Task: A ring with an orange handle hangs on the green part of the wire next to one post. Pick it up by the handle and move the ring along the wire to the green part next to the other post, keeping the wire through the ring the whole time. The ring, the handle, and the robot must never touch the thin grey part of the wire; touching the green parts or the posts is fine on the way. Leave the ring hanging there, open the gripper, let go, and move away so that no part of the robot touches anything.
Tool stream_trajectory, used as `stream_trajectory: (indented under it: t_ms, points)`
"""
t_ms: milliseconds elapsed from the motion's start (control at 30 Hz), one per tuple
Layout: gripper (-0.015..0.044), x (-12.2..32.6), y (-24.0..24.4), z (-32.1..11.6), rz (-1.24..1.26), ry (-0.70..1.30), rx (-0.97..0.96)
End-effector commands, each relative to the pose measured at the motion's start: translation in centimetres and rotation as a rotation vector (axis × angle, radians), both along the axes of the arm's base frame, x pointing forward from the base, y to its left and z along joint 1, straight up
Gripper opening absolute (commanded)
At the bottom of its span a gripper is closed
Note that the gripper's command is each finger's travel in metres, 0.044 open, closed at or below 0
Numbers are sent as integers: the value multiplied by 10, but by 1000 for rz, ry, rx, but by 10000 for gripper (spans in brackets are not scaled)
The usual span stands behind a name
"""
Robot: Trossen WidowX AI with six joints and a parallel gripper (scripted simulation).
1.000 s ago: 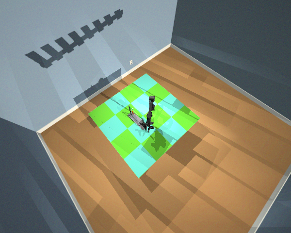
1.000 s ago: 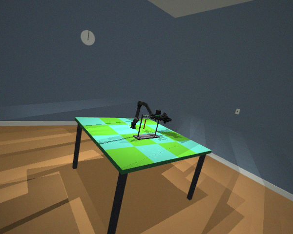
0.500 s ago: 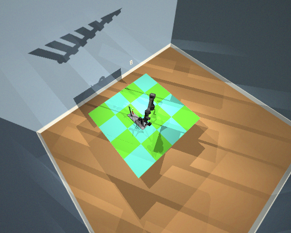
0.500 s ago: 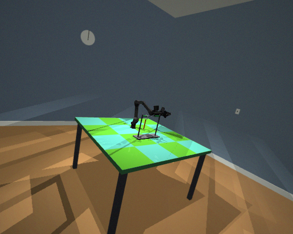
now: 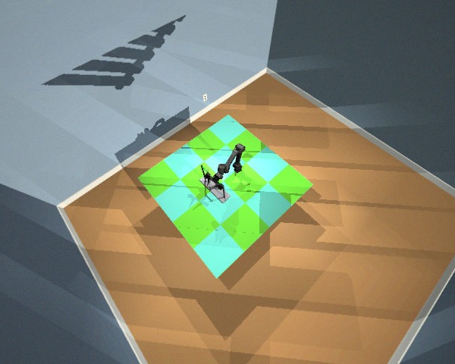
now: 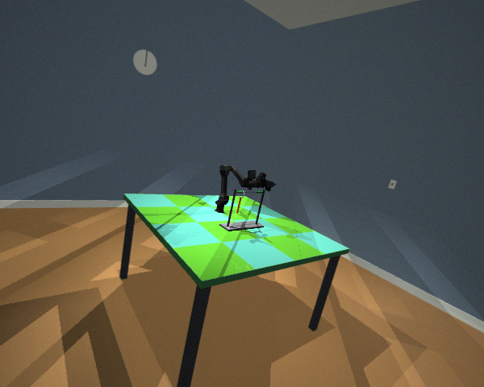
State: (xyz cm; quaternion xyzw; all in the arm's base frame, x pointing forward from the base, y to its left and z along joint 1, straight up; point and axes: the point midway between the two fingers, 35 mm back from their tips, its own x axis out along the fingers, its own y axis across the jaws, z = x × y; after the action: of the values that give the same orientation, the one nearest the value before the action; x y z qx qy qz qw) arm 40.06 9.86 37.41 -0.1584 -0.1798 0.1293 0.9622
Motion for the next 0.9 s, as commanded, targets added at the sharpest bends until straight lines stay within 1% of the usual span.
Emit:
stream_trajectory:
  t_ms: [0,200,400,700,867]
  points:
    - [160,1,-38,1,-65,14,11]
    - [160,-3,-101,-2,-179,49,37]
    - [160,-16,-160,-8,-291,86,70]
    - [160,-53,-241,-17,-461,136,135]
    - [160,-78,-276,-23,-543,159,175]
